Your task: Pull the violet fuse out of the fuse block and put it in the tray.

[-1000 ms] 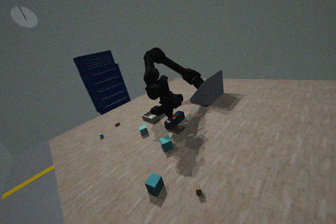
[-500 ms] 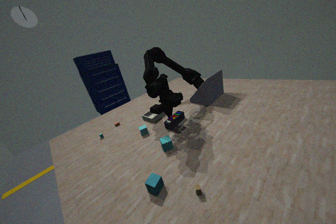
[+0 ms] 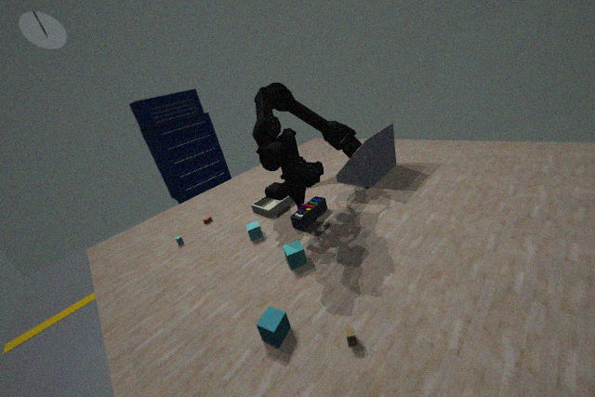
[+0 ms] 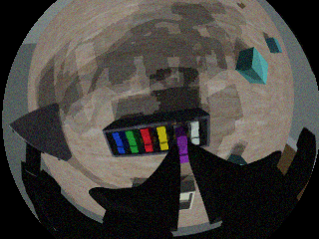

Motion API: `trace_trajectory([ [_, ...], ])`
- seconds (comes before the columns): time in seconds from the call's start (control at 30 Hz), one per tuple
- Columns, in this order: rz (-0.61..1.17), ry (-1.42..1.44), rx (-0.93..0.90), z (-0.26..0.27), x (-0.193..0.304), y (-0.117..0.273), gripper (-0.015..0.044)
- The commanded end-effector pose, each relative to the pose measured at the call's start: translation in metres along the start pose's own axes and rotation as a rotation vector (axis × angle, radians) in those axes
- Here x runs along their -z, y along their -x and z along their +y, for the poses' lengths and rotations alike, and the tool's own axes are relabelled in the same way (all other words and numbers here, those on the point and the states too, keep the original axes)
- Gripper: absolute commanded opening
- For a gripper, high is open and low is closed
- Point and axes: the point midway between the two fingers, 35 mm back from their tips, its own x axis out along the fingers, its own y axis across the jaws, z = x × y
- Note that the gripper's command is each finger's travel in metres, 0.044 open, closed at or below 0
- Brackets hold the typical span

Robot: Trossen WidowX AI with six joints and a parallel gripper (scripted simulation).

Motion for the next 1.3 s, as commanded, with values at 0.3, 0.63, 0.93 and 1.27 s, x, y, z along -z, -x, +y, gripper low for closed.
trace_trajectory([
  [0.3,-0.004,-0.004,0.002,0.000,-0.001,0.008,0.0000],
  [0.63,-0.003,-0.003,0.002,0.000,-0.001,0.013,0.0000],
  [0.93,-0.004,-0.003,0.002,0.000,-0.001,0.028,0.0000],
  [1.27,-0.009,-0.002,0.002,0.000,0.017,0.033,0.0000],
])
